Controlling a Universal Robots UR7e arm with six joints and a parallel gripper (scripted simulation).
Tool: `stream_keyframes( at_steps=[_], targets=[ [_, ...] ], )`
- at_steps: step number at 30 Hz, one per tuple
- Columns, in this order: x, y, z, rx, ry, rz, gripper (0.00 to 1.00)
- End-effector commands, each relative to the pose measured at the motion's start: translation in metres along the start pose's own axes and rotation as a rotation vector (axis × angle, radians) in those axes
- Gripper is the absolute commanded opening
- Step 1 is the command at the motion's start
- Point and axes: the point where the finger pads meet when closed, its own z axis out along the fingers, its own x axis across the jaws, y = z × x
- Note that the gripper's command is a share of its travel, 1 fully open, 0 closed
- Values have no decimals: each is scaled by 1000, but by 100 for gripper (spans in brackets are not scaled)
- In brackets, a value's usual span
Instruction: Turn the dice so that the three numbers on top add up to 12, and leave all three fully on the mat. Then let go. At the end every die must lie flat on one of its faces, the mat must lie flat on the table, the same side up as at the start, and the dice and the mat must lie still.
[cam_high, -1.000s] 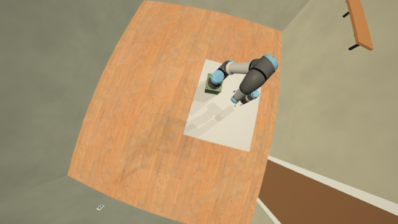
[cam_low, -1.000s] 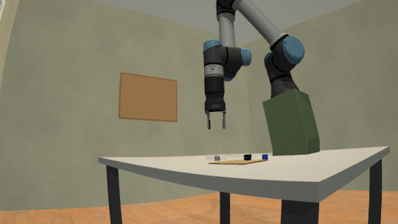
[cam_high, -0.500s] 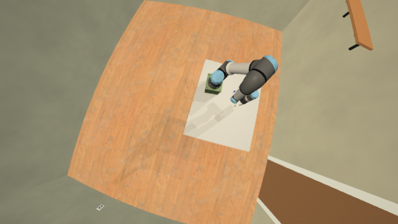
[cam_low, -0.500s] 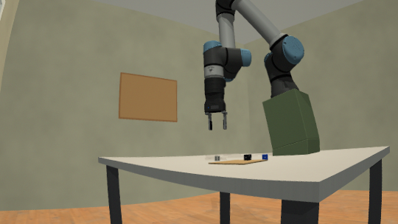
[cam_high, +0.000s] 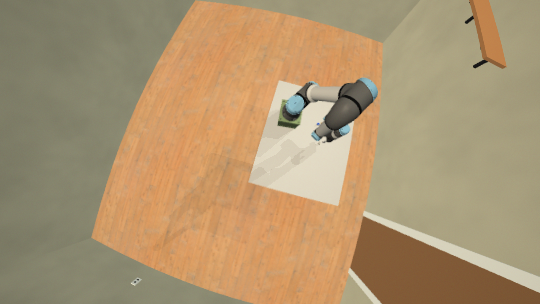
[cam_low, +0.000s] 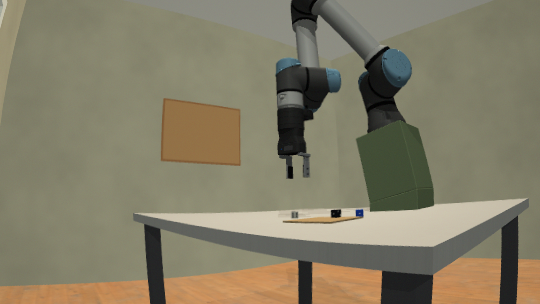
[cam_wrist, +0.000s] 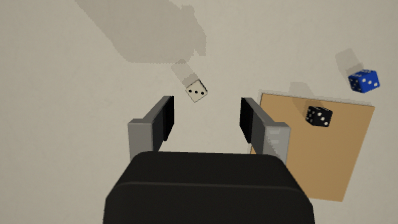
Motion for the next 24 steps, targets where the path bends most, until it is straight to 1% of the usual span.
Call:
stream_keyframes(
  at_steps=[1,3,6,15,16,18,21,24],
  targets=[
    [2,-2,2,2,-5,160,100],
    [2,-2,2,2,-5,160,100],
    [3,-3,4,2,-5,282,100],
    [6,-5,8,1,-5,541,100],
    [6,-5,8,1,-5,545,100],
    [7,-5,9,1,-5,626,100],
    [7,-5,9,1,-5,637,100],
    [8,-5,11,1,-5,767,100]
  ],
)
